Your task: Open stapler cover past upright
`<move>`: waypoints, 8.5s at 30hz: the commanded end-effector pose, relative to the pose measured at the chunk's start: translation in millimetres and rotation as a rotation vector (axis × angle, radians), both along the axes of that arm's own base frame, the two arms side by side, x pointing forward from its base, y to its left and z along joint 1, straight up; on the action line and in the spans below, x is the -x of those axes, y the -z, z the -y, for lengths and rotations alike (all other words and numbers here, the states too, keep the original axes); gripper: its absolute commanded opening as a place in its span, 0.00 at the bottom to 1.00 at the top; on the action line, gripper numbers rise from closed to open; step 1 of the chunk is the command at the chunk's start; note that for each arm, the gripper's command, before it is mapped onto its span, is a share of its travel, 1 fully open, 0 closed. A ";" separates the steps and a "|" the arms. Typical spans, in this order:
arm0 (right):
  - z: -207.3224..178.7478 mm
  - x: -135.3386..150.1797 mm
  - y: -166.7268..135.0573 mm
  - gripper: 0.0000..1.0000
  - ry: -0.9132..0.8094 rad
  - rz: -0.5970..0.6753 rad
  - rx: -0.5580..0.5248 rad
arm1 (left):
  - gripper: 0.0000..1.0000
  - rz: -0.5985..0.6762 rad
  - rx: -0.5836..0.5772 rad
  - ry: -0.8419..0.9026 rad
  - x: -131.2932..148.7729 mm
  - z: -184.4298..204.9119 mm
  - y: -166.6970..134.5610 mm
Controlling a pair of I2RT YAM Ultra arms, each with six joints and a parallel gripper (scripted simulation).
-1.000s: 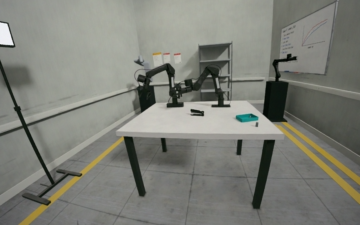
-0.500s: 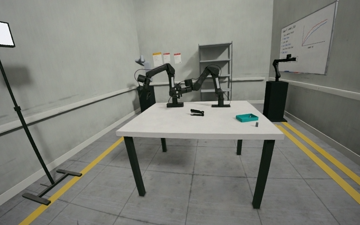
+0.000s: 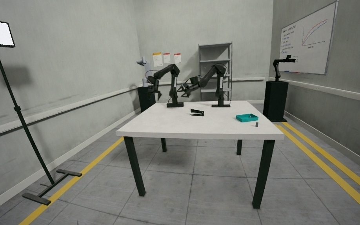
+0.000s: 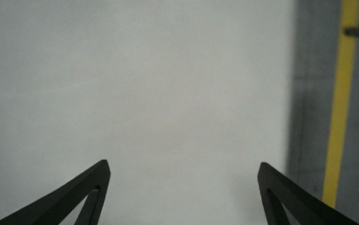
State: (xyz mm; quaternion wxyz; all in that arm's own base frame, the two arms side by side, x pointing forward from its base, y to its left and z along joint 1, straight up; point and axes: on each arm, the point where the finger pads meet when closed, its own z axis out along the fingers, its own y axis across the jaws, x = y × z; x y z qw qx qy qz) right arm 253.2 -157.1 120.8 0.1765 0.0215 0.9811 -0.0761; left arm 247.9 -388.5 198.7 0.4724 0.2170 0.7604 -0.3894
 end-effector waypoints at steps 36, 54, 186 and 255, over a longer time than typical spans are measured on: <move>-408.5 -52.1 21.0 1.00 -0.764 0.179 -0.165 | 1.00 0.447 -0.253 -0.888 -133.8 -387.7 -215.8; -406.2 -50.4 20.9 0.89 -0.779 0.168 -0.152 | 1.00 0.451 -0.247 -0.899 -131.8 -390.4 -219.5; -418.4 -41.9 78.3 0.18 -1.325 -0.367 0.086 | 1.00 0.439 -0.248 -0.898 -132.6 -389.5 -214.0; -415.1 -35.6 69.1 0.18 -0.245 -0.347 -0.121 | 1.00 0.439 -0.248 -0.898 -132.6 -389.5 -214.0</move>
